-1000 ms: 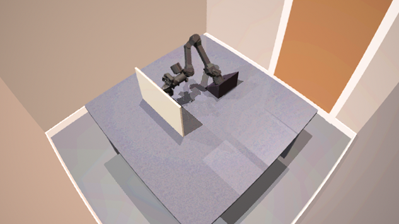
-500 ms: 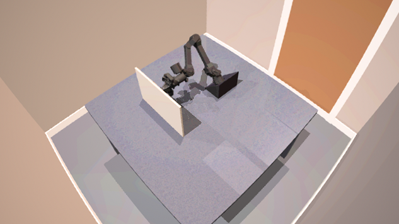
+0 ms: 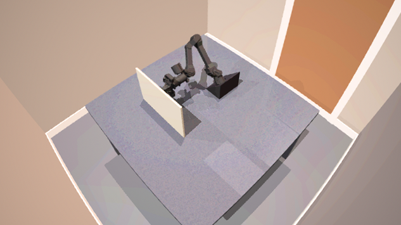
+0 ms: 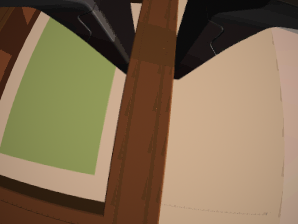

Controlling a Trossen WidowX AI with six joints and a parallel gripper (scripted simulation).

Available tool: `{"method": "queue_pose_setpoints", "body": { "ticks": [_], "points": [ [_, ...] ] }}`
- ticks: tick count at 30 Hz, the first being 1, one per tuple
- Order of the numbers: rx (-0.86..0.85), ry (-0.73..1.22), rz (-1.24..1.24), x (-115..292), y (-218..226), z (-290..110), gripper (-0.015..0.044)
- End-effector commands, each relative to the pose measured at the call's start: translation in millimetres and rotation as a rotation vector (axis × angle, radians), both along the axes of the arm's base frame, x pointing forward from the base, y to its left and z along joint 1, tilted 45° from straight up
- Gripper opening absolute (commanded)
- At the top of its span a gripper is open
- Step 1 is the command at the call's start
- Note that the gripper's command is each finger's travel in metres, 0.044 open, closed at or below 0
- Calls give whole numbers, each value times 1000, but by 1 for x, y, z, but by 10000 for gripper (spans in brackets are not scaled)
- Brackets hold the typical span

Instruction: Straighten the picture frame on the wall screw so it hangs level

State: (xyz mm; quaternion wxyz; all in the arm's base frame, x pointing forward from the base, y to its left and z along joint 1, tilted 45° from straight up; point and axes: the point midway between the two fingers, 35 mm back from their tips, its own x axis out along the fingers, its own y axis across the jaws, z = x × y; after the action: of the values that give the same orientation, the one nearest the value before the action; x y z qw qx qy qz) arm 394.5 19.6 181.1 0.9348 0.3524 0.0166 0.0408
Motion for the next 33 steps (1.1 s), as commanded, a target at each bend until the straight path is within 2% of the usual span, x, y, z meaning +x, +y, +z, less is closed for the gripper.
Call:
{"method": "queue_pose_setpoints", "body": {
  "ticks": [1,11,21,26,33],
  "points": [
    [29,2,0,0,0,0,0],
    [79,7,1,0,-1,-1,0],
    [58,6,0,0,-1,0,260],
    [50,5,1,-5,-2,1,260],
    [-39,-5,7,-64,-9,6,260]
  ]
}}
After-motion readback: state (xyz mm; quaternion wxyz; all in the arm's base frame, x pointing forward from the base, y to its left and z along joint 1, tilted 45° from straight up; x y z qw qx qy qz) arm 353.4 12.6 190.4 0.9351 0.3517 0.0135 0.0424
